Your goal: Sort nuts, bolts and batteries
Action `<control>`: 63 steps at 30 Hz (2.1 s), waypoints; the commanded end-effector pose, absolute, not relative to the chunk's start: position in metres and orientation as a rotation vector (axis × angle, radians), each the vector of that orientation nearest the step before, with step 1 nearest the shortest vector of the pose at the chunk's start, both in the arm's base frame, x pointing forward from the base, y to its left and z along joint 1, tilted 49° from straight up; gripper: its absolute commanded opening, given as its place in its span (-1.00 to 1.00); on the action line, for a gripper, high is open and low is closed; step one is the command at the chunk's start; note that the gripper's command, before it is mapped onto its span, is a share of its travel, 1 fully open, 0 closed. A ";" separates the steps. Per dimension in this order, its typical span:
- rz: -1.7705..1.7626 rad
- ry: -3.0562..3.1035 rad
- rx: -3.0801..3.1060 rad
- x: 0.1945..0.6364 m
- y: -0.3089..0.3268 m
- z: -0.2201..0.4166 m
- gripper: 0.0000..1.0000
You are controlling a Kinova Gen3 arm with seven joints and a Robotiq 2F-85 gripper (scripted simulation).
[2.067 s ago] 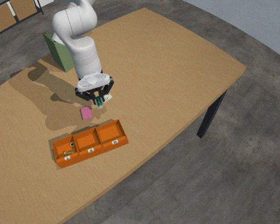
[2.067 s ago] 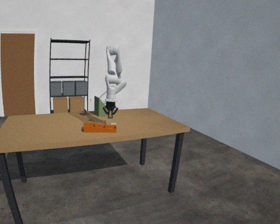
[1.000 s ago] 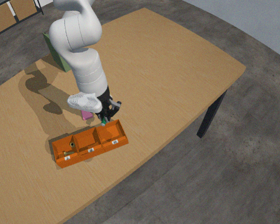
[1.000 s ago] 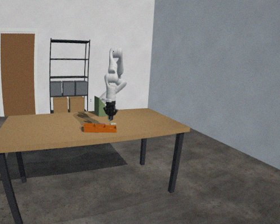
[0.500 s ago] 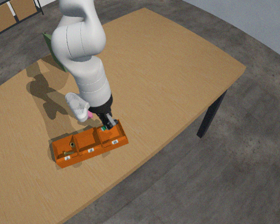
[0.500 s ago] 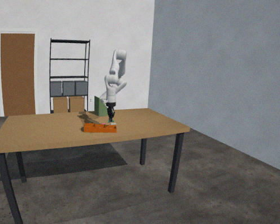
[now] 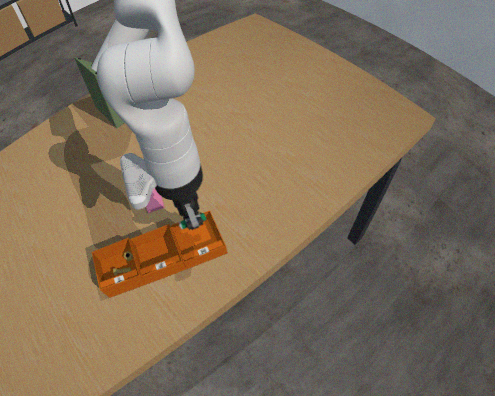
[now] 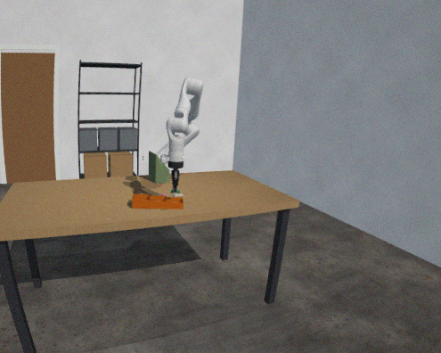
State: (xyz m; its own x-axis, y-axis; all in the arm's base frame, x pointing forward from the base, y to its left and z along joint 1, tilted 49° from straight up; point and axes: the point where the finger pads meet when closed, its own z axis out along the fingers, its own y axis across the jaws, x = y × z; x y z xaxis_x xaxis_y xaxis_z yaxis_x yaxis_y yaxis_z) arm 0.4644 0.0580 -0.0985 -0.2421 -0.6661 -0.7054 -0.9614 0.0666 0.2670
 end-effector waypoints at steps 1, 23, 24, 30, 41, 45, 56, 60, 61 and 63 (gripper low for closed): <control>1.001 1.954 -1.619 0.465 0.057 -0.098 -0.82; 1.001 1.954 -1.619 0.462 0.076 -0.115 -0.82; 1.001 1.954 -1.619 0.462 0.076 -0.115 -0.82; 1.001 1.954 -1.619 0.460 0.085 -0.123 -0.82; 1.001 1.954 -1.619 0.458 0.095 -0.132 -0.82; 1.001 1.954 -1.619 0.458 0.095 -0.132 -0.82; 1.001 1.954 -1.619 0.458 0.095 -0.132 -0.43; 1.001 1.954 -1.619 0.458 0.095 -0.132 -0.43; 1.001 1.954 -1.619 0.458 0.095 -0.132 -0.43; 1.001 1.954 -1.619 0.458 0.095 -0.132 -0.43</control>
State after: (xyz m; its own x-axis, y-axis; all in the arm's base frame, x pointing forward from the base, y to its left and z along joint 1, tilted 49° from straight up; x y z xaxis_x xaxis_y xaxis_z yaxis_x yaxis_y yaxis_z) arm 0.4572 0.0958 -0.1327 -0.2410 -0.6668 -0.7052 -0.9616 0.0658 0.2664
